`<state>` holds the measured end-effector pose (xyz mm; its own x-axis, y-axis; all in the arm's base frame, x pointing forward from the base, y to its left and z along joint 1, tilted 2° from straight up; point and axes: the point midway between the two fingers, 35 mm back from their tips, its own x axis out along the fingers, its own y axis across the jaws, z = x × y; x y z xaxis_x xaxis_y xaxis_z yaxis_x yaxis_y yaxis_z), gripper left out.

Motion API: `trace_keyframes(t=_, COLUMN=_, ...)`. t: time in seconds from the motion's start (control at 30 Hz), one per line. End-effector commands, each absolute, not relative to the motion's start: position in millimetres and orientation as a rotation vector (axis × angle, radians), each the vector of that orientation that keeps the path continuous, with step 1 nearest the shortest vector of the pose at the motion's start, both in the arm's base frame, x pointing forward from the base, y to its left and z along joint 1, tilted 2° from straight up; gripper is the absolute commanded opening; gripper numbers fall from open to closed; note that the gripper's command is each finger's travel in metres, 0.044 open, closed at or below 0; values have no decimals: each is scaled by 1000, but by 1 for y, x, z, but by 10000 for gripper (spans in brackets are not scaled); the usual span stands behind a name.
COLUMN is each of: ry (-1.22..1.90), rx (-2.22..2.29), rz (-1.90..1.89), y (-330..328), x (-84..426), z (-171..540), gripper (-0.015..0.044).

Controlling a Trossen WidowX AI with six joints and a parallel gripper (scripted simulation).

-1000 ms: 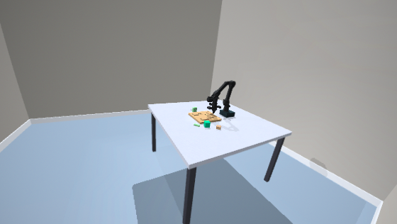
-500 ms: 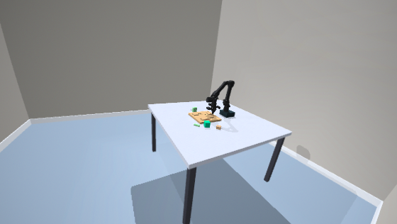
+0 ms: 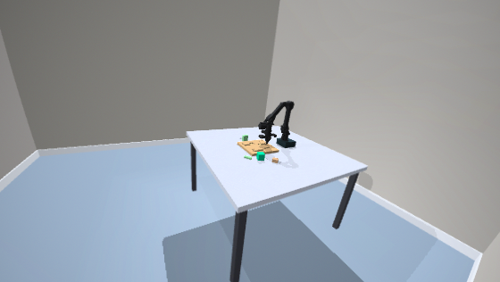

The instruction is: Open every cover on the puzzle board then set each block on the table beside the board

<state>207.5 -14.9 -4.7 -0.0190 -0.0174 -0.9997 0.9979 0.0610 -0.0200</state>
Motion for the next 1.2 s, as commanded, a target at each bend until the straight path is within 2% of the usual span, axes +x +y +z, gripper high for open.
trace_keyframes(t=0.0, ry=1231, rx=1148, rz=-1185, y=-14, x=215, z=-4, gripper=0)
trace_keyframes(t=1.17, ry=1229, rx=1148, rz=-1184, y=-22, x=251, z=-4, gripper=0)
